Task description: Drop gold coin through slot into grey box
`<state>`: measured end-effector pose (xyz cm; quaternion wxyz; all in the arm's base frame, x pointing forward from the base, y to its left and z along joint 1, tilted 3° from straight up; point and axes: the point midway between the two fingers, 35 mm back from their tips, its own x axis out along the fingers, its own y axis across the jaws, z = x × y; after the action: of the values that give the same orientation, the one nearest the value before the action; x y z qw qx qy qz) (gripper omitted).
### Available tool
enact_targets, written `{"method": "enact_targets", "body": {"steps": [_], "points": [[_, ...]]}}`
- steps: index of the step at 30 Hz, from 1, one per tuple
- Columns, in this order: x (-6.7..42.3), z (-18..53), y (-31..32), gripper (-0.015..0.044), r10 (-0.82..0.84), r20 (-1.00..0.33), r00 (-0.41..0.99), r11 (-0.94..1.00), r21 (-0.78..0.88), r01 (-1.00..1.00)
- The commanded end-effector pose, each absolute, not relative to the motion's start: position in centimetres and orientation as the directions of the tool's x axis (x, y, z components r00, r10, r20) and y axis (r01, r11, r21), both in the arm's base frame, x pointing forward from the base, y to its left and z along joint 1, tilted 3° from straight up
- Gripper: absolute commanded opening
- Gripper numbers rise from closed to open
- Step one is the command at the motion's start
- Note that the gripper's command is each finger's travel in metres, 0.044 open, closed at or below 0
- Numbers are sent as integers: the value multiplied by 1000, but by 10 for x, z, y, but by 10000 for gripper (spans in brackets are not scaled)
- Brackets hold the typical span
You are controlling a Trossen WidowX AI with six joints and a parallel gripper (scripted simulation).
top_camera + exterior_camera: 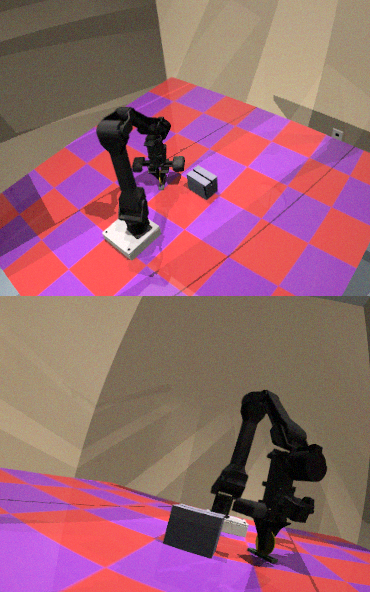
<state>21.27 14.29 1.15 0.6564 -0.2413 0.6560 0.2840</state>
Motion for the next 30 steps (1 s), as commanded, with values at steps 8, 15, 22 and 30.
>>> {"method": "enact_targets", "body": {"steps": [8, 15, 22, 30], "points": [[218, 37, 144, 0, 59, -998, -13, 723, 51, -688], [219, 55, 143, 0, 59, -998, -12, 723, 51, -688], [218, 73, 142, 0, 59, -998, -12, 723, 51, -688], [216, 93, 139, 0, 59, -998, -13, 723, 51, -688]]}}
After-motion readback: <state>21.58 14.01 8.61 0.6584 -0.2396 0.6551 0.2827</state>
